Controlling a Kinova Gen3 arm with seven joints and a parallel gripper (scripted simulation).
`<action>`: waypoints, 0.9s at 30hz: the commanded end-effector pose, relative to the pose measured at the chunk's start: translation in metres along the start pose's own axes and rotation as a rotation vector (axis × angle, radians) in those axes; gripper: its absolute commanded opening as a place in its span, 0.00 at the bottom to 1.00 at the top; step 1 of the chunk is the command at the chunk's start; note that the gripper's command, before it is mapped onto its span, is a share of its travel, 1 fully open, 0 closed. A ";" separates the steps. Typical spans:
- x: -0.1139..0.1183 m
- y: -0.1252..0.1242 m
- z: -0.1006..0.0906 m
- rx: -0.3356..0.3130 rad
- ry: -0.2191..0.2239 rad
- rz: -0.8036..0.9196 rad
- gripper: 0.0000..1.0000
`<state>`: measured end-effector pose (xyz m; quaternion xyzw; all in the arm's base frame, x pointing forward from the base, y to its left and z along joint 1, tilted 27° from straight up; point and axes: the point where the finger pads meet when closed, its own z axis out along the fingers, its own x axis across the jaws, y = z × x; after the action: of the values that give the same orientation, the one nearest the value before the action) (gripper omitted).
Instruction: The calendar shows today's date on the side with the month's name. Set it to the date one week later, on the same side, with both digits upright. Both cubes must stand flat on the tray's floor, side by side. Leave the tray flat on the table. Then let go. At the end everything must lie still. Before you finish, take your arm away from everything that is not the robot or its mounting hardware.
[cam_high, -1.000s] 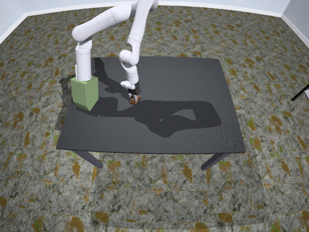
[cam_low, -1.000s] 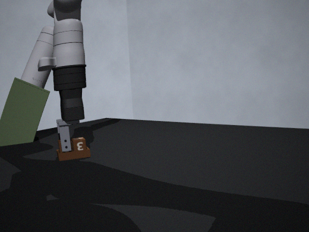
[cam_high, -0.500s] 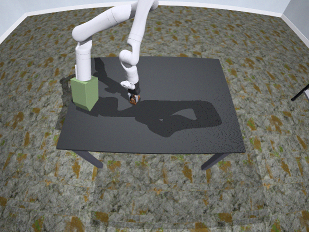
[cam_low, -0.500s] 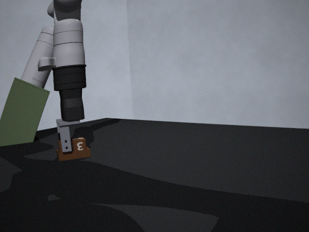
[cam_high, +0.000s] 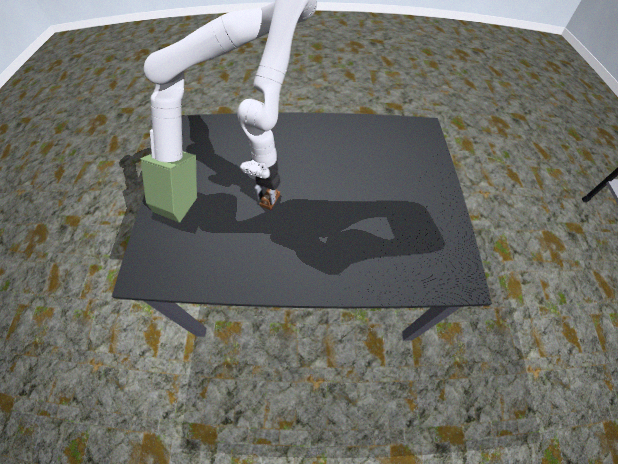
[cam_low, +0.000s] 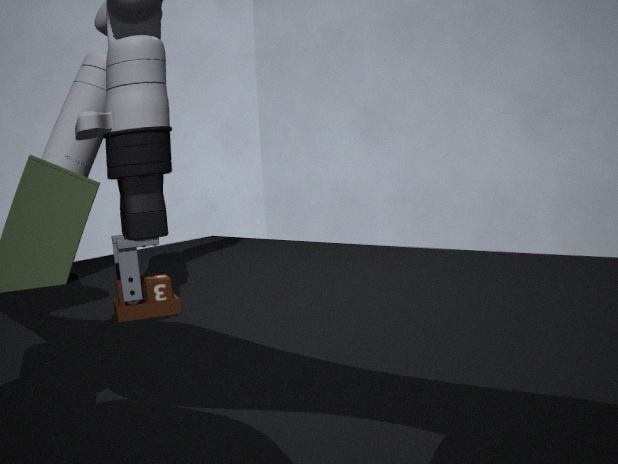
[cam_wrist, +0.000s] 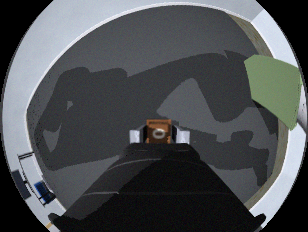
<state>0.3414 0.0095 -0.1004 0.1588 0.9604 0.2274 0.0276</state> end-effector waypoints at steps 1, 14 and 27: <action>-0.002 0.000 -0.006 -0.001 -0.006 0.000 0.87; -0.002 0.000 -0.041 -0.001 -0.006 0.000 0.87; -0.002 0.000 -0.077 -0.001 -0.006 0.000 0.87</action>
<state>0.3291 -0.0231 -0.0357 0.1606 0.9604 0.2266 0.0238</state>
